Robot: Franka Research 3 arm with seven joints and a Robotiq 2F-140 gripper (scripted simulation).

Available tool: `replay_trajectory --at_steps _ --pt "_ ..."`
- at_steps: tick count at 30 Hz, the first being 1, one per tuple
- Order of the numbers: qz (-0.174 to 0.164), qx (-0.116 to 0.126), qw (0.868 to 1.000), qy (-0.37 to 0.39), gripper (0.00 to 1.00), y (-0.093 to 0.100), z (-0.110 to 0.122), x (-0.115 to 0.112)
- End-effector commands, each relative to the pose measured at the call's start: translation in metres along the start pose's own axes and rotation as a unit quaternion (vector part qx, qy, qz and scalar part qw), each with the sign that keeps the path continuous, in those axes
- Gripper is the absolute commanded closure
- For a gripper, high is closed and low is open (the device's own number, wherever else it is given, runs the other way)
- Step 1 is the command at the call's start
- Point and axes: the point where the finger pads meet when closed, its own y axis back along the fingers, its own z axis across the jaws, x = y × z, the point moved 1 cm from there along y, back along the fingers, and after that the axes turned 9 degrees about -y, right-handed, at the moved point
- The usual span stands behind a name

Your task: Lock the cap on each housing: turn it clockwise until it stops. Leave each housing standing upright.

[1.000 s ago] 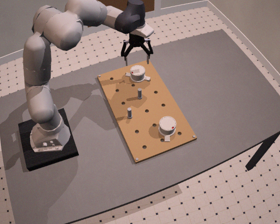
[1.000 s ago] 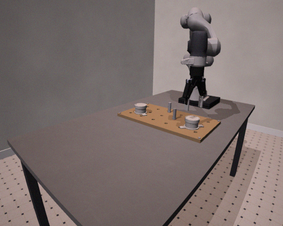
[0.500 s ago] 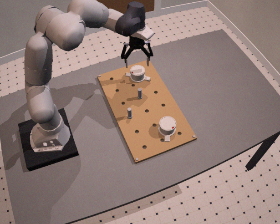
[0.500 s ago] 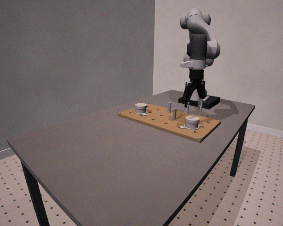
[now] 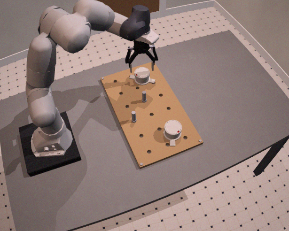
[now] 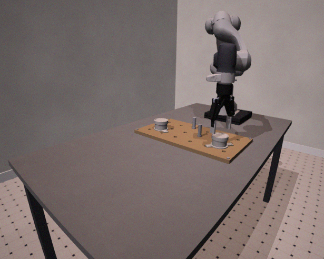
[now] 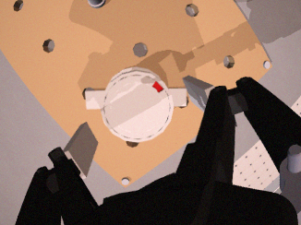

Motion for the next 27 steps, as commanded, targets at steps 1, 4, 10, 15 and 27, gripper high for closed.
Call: replay_trajectory --at_steps 1,4,10,15,27 --pt "-0.002 0.003 1.0 -0.004 0.22 -0.005 -0.001 -0.002" --pt "-0.002 0.003 1.0 -0.004 0.22 -0.006 -0.001 -0.002" --pt "-0.002 0.003 1.0 -0.004 0.22 -0.014 -0.001 -0.002" --pt "-0.002 0.003 1.0 -0.004 0.22 -0.019 -0.001 -0.002" --pt "-0.002 0.003 1.0 -0.004 0.22 -0.025 -0.001 -0.002"
